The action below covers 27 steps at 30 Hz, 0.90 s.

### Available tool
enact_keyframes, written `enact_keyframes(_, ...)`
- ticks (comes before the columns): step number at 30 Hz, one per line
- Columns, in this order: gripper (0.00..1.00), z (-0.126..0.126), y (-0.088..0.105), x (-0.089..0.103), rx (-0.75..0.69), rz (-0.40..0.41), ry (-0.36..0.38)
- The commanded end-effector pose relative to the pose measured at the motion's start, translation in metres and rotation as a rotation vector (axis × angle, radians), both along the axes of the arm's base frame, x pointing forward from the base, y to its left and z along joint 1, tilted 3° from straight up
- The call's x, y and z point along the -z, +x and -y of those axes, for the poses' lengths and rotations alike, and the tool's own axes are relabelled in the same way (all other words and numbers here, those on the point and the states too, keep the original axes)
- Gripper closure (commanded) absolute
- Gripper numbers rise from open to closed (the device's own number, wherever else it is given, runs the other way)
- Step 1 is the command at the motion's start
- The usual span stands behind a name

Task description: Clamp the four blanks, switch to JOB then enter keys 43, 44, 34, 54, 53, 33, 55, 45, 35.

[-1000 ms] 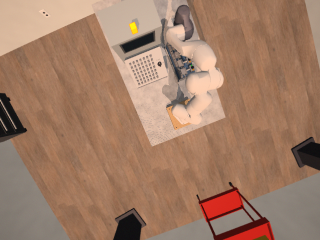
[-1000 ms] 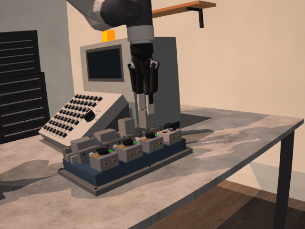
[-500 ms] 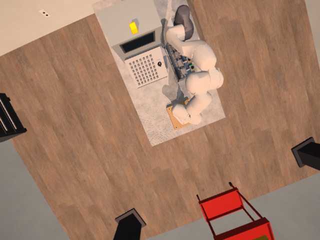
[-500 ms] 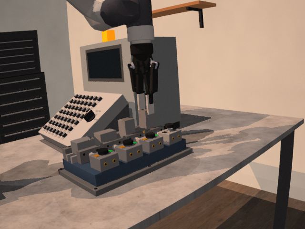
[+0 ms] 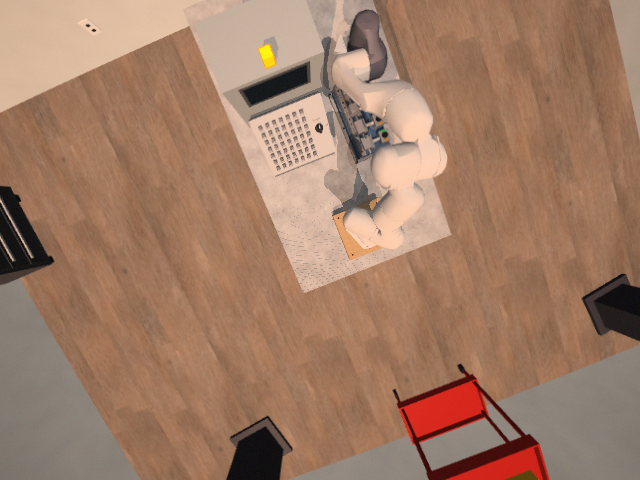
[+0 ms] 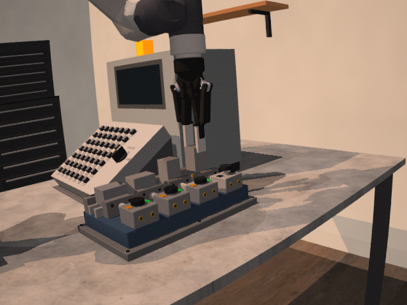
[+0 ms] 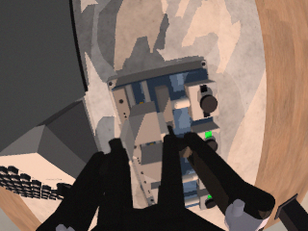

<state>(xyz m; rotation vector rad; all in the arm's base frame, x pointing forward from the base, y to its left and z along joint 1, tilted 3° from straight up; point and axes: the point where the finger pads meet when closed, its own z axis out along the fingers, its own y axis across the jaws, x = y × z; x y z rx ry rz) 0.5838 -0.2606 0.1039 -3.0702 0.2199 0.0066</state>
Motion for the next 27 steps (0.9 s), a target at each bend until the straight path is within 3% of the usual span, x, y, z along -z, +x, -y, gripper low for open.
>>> enact_keyframes(1,1.00,0.0008,0.0013,-0.0003,0.005,0.003,-0.004)
enact_keyframes(27,1.00,0.0003,0.0017,0.0094,0.003,0.003,-0.004)
